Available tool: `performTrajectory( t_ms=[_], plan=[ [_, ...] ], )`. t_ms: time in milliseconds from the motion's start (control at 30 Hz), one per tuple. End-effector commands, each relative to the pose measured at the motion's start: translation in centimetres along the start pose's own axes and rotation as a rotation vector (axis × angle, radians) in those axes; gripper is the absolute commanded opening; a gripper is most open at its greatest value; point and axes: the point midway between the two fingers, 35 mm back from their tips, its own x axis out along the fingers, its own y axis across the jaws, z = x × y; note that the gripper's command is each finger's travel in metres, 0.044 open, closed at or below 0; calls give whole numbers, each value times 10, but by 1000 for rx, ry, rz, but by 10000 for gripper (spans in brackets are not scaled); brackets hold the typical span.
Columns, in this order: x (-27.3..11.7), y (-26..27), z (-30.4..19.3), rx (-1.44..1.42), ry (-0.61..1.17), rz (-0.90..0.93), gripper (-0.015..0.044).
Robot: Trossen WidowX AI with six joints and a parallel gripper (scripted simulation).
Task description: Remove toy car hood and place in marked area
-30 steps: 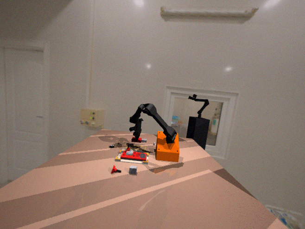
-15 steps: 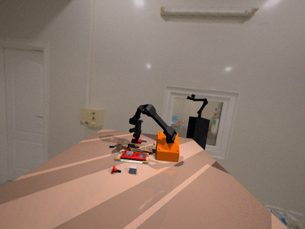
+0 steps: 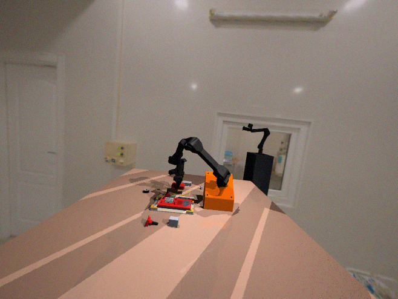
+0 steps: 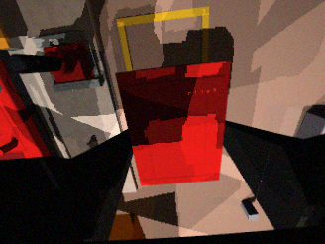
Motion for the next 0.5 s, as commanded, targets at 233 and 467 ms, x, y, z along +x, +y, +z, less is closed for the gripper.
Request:
performTrajectory(
  t_ms=[233, 467],
  plan=[
    [10, 0, -1, 6, -5, 3, 0],
    [16, 0, -1, 6, -5, 4, 0]
  ],
)
